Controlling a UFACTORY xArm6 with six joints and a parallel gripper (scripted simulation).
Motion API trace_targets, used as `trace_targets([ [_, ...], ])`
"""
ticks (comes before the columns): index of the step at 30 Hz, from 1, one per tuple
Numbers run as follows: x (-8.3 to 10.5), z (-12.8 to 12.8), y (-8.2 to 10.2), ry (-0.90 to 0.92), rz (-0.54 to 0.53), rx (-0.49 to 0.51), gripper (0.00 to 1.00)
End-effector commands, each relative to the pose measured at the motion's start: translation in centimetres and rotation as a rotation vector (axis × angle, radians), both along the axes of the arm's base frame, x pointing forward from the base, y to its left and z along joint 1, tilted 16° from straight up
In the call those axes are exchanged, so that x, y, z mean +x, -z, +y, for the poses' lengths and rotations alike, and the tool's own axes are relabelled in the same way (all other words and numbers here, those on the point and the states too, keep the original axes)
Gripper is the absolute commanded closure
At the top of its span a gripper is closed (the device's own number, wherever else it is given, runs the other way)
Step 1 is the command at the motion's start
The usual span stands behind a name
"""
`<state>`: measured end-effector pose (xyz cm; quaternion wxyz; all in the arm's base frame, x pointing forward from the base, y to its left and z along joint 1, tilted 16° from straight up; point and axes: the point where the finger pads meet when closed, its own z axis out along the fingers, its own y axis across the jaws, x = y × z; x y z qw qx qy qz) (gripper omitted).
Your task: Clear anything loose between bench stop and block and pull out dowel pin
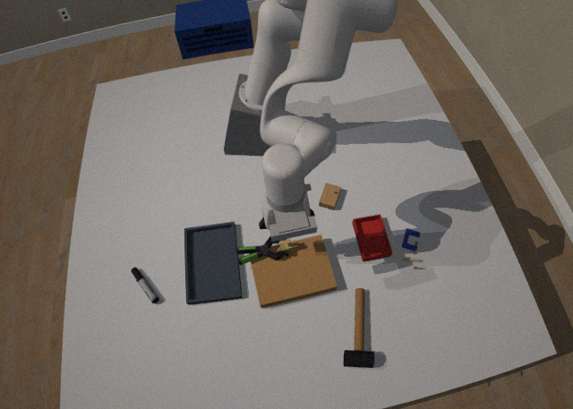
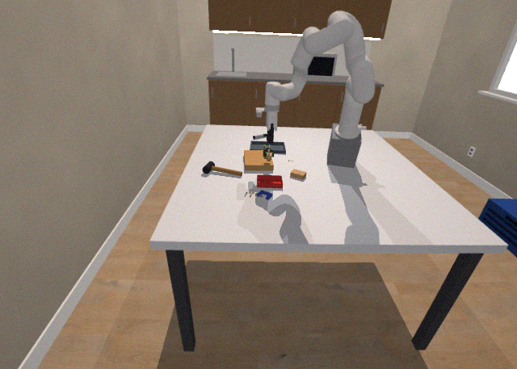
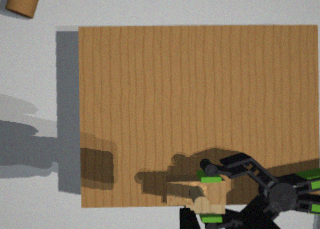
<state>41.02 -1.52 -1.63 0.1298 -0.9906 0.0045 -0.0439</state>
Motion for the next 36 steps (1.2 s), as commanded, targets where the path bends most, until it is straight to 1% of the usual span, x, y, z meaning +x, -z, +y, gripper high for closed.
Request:
trace_targets([
  [1, 0.17, -0.04, -0.14, 0.002, -0.002, -0.001, 0.72],
  [25, 0.17, -0.03, -0.12, 0.002, -0.002, -0.001, 0.72],
  [36, 0.23, 0.11, 0.35, 0.002, -0.001, -0.002, 0.72],
])
